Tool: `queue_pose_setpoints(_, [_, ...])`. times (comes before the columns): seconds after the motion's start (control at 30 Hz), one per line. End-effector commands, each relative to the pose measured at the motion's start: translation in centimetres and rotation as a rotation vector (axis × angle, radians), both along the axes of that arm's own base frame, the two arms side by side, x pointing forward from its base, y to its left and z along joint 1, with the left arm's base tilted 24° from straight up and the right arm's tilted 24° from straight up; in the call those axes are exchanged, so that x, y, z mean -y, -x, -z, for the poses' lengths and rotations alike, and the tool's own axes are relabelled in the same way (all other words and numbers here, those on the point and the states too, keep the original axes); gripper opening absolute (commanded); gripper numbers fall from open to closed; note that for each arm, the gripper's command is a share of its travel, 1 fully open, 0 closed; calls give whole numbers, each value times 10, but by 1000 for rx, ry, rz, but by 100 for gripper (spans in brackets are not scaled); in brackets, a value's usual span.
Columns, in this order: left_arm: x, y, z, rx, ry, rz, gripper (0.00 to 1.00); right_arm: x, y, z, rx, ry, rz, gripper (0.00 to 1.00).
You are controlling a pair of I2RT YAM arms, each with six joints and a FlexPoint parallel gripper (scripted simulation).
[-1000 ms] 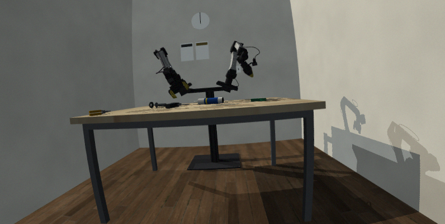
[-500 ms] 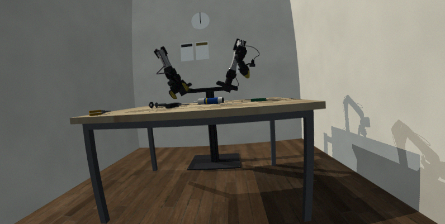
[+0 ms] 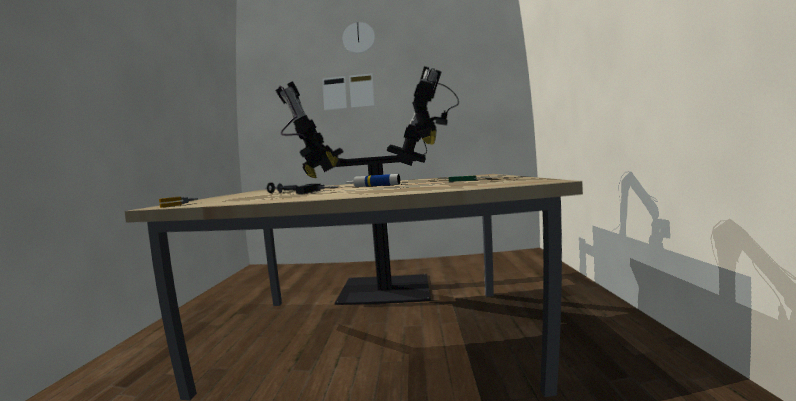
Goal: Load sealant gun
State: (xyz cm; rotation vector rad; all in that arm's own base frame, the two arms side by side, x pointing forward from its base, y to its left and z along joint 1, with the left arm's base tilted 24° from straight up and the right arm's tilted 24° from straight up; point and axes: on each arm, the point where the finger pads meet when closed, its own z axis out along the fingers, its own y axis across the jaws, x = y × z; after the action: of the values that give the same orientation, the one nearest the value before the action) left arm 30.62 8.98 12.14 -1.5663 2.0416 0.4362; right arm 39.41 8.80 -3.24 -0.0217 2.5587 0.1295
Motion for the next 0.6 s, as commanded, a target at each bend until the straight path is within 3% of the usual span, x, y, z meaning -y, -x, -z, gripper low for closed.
queue_pose_setpoints(0.0, [26,-28,5,39,72,27,62,4,17,-2,-43,31,38,91])
queue_pose_setpoints(0.57, [94,-68,44,-5,209,104,62,21,51,2,-131,95,115,91])
